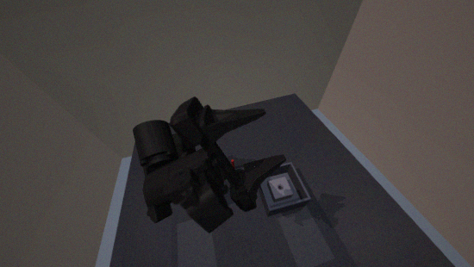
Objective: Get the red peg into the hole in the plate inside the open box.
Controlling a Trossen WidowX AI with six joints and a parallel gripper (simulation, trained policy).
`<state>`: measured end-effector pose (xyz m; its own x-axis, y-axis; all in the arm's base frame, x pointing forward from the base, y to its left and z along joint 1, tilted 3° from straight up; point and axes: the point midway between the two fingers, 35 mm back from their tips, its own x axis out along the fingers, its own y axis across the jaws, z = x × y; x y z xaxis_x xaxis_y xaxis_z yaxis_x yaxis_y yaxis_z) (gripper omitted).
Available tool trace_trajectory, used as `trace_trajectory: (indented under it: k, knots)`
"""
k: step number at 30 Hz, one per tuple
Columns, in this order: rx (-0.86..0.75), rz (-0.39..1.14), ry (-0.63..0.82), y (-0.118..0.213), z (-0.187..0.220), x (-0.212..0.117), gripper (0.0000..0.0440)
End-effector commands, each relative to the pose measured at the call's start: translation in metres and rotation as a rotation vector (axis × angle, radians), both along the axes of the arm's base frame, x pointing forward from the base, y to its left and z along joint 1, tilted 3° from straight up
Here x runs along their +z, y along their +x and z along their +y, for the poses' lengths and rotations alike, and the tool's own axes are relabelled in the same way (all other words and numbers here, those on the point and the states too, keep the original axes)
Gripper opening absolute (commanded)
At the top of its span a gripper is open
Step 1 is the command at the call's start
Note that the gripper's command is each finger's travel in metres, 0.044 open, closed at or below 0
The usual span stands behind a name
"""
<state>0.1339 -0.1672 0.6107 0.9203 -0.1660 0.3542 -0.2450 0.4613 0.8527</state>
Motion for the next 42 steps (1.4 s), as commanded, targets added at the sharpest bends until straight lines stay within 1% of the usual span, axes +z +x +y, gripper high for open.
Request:
trace_trajectory:
  k: [1, 2, 3, 7, 11, 16, 20, 25, 30, 36, 42]
  knots:
    - [-0.003, -0.007, 0.002, 0.0, -0.003, 0.0, 0.0419]
    - [-0.004, -0.014, 0.007, 0.001, -0.006, -0.001, 0.0434]
    - [-0.004, -0.022, 0.014, 0.003, -0.01, -0.002, 0.044]
    - [0.002, -0.071, 0.056, 0.013, -0.026, -0.005, 0.044]
    - [0.002, -0.114, 0.139, 0.032, -0.048, -0.015, 0.044]
    - [-0.019, -0.119, 0.27, 0.065, -0.075, -0.042, 0.044]
    - [-0.049, -0.076, 0.374, 0.096, -0.09, -0.072, 0.044]
    - [-0.091, 0.031, 0.478, 0.136, -0.095, -0.117, 0.044]
    - [-0.129, 0.187, 0.542, 0.172, -0.085, -0.165, 0.044]
    - [-0.152, 0.415, 0.564, 0.204, -0.055, -0.221, 0.044]
    - [-0.145, 0.643, 0.536, 0.221, -0.015, -0.268, 0.044]
